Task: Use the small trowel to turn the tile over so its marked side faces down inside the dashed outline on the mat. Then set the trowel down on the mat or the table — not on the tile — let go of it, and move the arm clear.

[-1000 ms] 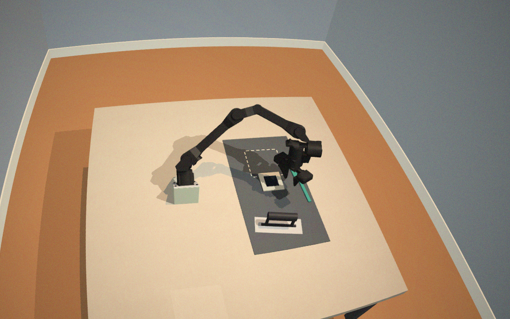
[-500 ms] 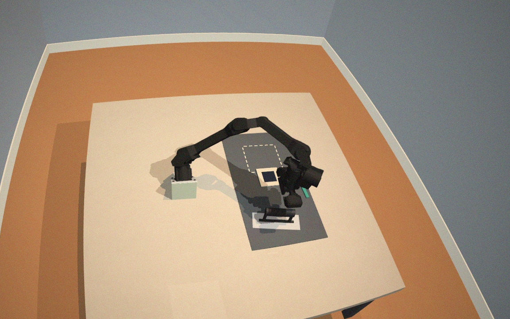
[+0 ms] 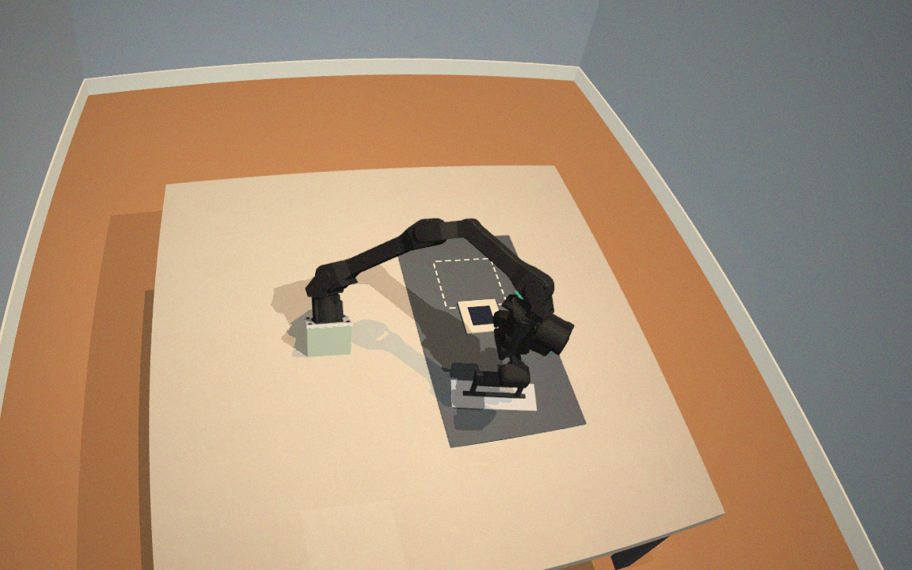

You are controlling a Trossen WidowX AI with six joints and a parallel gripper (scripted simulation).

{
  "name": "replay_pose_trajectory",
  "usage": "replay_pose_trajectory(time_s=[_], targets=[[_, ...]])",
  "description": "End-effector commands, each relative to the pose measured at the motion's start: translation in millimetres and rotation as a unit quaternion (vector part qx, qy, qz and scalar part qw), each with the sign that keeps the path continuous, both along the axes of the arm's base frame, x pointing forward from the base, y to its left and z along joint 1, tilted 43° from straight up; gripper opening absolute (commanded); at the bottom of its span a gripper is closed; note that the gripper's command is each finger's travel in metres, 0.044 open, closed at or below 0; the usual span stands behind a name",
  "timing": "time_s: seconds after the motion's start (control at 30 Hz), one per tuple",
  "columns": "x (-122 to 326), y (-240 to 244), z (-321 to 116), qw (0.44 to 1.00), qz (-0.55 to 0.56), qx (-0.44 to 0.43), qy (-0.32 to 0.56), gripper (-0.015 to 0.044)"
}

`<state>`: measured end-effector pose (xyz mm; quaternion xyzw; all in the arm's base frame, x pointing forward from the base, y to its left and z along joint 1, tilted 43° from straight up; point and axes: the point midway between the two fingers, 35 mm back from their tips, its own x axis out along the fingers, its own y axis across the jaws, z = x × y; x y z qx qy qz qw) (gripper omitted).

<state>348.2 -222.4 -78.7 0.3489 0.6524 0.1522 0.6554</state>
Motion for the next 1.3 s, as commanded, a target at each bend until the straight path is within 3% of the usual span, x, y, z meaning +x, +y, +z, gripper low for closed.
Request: replay_pose_trajectory(time_s=[0.0, 0.67, 0.83, 1.27], targets=[[0.3, 6.4, -8.2, 1.0, -0.001, 0.003, 0.004, 0.027], [3.8, 26.0, -30.9, 1.0, -0.001, 0.004, 0.004, 0.027], [3.8, 26.0, -30.9, 1.0, -0.001, 0.004, 0.004, 0.0139], [3.8, 26.0, -30.9, 1.0, -0.001, 0.004, 0.004, 0.013]])
